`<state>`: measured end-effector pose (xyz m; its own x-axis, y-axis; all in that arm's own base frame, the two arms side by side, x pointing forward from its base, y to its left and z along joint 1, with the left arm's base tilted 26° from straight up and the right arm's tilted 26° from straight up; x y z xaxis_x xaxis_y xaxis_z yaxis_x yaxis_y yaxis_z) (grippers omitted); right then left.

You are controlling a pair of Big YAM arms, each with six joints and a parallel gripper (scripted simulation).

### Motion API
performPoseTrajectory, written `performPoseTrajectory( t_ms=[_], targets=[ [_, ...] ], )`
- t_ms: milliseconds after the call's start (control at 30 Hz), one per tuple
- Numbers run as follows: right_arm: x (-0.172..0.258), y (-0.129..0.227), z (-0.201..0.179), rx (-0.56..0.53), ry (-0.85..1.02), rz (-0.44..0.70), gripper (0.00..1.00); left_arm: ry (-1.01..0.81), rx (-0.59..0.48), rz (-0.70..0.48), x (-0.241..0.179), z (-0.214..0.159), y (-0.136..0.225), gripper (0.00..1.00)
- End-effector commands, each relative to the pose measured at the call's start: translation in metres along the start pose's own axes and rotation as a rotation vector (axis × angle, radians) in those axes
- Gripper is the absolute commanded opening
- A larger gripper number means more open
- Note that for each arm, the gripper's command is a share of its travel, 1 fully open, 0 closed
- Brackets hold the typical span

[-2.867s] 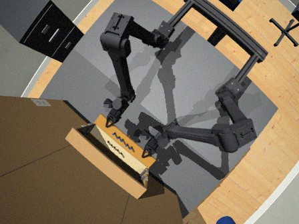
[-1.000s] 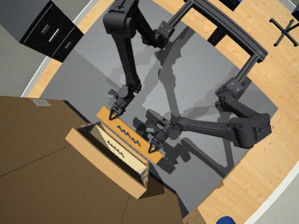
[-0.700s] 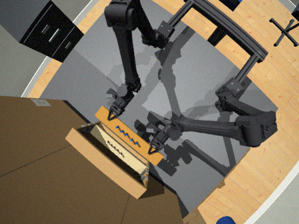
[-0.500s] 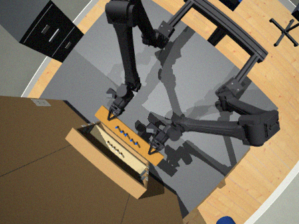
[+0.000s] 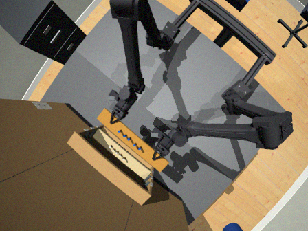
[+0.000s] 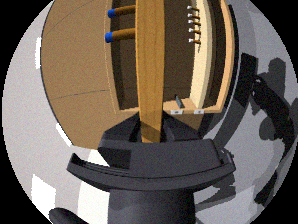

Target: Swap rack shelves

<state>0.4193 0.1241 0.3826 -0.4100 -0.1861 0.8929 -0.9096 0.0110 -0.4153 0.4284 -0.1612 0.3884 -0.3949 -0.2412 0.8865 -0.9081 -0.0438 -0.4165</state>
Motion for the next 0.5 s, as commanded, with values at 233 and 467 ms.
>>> performPoseTrajectory(
  t_ms=[233,467],
  targets=[
    [0.049,-0.04,-0.01,0.013,-0.02,0.105,0.12,0.042,0.027,0.089,0.05,-0.009,-0.037,0.12],
    [0.05,-0.055,-0.011,0.018,-0.018,0.108,0.12,0.045,0.031,0.091,0.049,-0.009,-0.051,0.12]
  ],
)
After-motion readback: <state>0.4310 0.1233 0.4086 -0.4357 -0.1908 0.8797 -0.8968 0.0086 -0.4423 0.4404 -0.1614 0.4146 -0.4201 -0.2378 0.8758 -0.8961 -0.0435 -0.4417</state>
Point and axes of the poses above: on each arm, the point where the finger pads meet when closed, its own y axis back along the fingers, its own x axis across the jaws, z = x × y, the point moved 6 cm from there along y, back along the fingers, and after that the axes turned 12 degrees about -y, right-handed, at the moved point
